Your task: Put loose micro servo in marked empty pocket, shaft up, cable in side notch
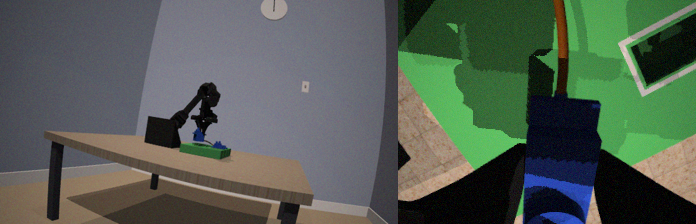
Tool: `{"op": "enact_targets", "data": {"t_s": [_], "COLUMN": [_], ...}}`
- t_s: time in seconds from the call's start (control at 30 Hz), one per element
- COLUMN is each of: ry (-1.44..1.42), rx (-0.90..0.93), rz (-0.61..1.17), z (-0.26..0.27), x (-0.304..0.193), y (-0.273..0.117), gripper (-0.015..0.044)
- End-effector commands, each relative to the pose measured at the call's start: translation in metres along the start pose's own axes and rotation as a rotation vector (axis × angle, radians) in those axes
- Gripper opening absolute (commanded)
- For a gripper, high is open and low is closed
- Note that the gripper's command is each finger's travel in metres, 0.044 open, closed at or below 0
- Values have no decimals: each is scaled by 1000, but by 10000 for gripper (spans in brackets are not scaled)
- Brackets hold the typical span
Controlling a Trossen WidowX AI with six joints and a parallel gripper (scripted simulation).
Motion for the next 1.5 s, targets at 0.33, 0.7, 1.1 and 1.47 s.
{"op": "enact_targets", "data": {"t_s": [0.33, 0.7, 1.1, 1.47], "ry": [511, 890, 975, 974], "rx": [-8, -8, -8, -9], "rz": [2, 1, 0, -1], "z": [-1, -1, -3, -39], "x": [-1, -1, 0, 18], "y": [-2, -2, -2, -2], "gripper": [0, 0, 0, 0]}}
Point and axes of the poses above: the point midway between the two fingers, 35 mm back from their tips, its own y axis out along the fingers, its own z axis across the jaws, x = y × z, the point moved 8 cm from there along -y, back along the fingers, and after that the axes turned 7 degrees about -y, right-handed, at the moved point
